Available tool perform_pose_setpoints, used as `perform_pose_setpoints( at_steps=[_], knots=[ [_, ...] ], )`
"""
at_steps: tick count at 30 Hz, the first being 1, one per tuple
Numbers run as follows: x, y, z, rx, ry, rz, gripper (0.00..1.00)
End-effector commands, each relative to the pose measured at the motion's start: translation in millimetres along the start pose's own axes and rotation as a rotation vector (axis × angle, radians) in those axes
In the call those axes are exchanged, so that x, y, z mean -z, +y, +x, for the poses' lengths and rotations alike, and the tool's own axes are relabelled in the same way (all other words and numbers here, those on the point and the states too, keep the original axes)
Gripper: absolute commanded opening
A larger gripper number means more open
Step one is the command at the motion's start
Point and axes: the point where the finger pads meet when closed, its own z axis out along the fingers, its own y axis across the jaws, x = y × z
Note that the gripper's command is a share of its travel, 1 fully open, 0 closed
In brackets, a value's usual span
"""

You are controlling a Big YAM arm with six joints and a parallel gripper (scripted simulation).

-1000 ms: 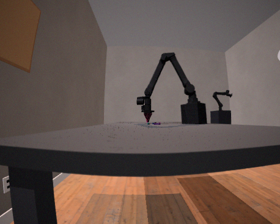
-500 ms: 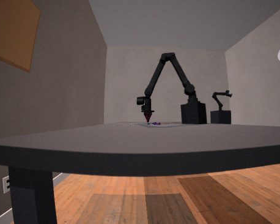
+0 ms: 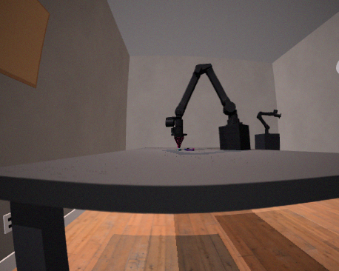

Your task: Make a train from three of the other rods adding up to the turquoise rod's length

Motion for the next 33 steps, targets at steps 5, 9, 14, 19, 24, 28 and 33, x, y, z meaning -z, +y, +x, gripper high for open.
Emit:
perform_pose_setpoints(
  at_steps=[5,9,14,19,24,28,33],
  knots=[
    [-1.2,9.9,-11.3,0.003,-0.011,-0.016,0.05],
    [-1.4,10.4,-11.7,0.002,-0.012,-0.018,0.05],
    [-3.2,12.9,-13.7,0.001,-0.017,-0.026,0.05],
    [-6.3,14.0,-14.1,0.001,-0.018,-0.028,0.05],
    [-9.8,13.6,-14.1,0.001,-0.018,-0.027,0.05],
    [-11.8,12.9,-13.4,0.002,-0.016,-0.024,0.05],
    [-12.3,13.0,-13.3,0.002,-0.016,-0.024,0.05]
  ],
)
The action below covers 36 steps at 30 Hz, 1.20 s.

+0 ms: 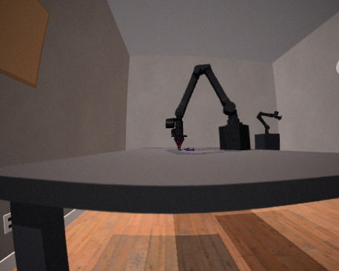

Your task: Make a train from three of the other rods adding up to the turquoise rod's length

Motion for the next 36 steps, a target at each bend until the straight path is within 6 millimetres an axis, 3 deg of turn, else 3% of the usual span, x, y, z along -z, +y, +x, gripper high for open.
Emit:
perform_pose_setpoints(
  at_steps=[1,33,36],
  knots=[
    [-2.3,13.5,-13.5,0.002,-0.015,-0.023,0.05],
    [-3.0,11.0,-11.9,0.003,-0.012,-0.019,0.05],
    [-3.0,11.0,-11.9,0.003,-0.012,-0.019,0.08]
  ],
)
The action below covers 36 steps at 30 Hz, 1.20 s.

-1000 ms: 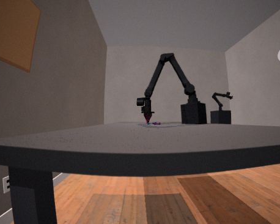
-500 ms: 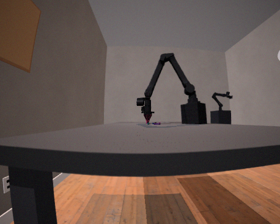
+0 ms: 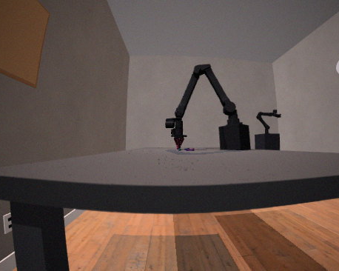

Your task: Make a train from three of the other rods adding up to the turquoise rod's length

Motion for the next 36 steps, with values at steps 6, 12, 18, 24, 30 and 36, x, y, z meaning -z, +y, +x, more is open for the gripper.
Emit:
perform_pose_setpoints(
  at_steps=[6,12,18,24,30,36],
  knots=[
    [-3.5,9.3,-10.9,0.002,-0.010,-0.016,0.16],
    [-3.5,9.3,-10.9,0.002,-0.010,-0.016,0.24],
    [-3.5,9.3,-10.9,0.002,-0.010,-0.016,0.24],
    [-3.3,8.7,-10.4,0.003,-0.009,-0.014,0.24],
    [19.2,7.2,-8.0,0.004,-0.012,-0.019,0.24],
    [34.4,3.1,-1.8,0.005,-0.006,-0.010,0.24]
  ],
)
